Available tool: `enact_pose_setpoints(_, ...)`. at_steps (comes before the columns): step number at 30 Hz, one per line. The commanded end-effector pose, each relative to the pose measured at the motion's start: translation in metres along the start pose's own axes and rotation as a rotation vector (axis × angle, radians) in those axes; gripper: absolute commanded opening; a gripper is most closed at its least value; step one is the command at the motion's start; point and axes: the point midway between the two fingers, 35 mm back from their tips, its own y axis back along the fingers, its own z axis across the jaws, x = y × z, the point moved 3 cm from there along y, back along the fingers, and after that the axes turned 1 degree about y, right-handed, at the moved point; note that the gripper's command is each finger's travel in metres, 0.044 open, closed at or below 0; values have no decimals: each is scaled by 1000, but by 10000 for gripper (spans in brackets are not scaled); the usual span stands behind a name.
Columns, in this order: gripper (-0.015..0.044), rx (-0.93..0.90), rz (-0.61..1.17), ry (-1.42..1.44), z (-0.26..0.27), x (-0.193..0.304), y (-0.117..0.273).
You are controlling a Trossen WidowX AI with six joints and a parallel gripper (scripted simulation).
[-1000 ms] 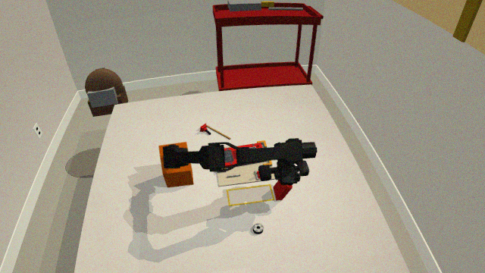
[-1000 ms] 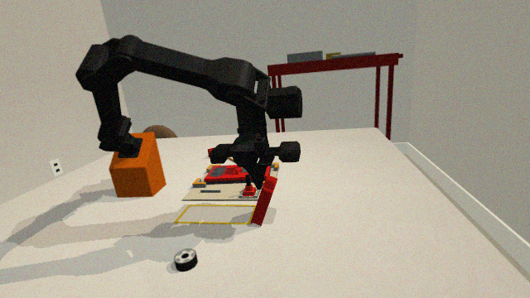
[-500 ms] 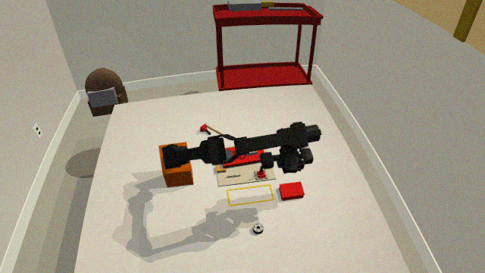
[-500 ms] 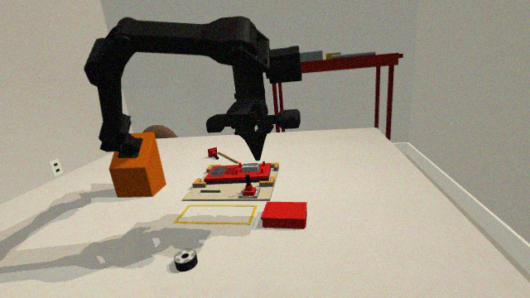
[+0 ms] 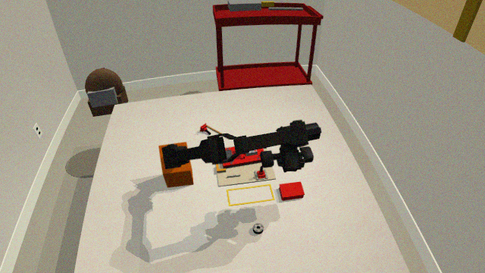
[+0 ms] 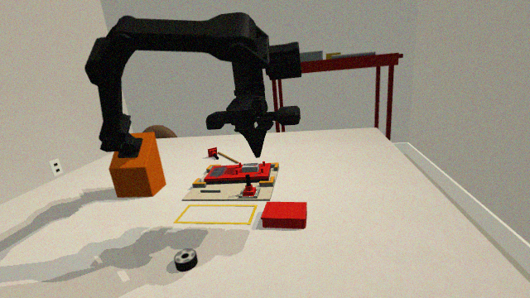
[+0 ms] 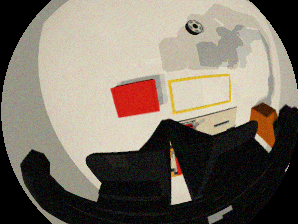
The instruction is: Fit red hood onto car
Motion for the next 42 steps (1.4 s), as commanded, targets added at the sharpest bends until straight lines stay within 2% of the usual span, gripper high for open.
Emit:
enact_pose_setpoints(1,0,-2,0,4,0,0,0)
enact_pose_setpoints(6,0,-2,0,4,0,0,0)
enact_pose_setpoints(9,79,-1,0,127,5,0,-5)
enact_pose_setpoints(23,440,8,-2,1280,40,0,-58)
enact_pose_setpoints(27,440,11,-2,1555,47,0,-72)
enact_pose_setpoints(42,440,11,-2,1569,48,0,-75)
